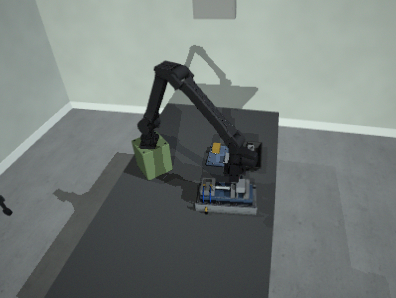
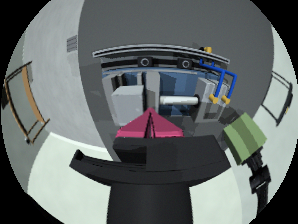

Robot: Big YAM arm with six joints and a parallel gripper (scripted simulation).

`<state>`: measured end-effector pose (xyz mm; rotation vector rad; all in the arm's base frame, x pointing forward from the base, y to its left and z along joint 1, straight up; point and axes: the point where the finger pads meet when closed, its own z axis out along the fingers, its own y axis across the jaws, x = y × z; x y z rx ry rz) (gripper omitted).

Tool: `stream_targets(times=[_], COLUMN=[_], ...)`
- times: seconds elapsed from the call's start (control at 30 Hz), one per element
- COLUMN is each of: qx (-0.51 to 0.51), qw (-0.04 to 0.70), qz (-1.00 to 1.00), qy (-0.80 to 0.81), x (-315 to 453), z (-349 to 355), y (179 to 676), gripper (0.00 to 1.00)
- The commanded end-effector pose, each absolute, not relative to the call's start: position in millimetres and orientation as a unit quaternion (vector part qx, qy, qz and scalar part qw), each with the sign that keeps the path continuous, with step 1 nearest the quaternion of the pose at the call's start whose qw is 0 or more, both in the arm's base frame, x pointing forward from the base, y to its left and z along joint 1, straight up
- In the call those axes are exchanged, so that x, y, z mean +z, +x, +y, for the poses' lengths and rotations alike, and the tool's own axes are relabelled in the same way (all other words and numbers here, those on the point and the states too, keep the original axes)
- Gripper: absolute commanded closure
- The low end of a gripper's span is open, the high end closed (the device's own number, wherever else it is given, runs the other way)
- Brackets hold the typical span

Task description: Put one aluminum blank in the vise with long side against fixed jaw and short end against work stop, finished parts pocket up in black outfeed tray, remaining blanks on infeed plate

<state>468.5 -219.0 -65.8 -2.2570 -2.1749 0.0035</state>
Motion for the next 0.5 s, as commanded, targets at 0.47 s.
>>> stream_targets(times=[0.47], qx=[-0.005], qw=[-0.008], qz=[-0.699], qy=[-0.715], x=[-56.6], z=[-219.8], y=[482.2], gripper=[1.00])
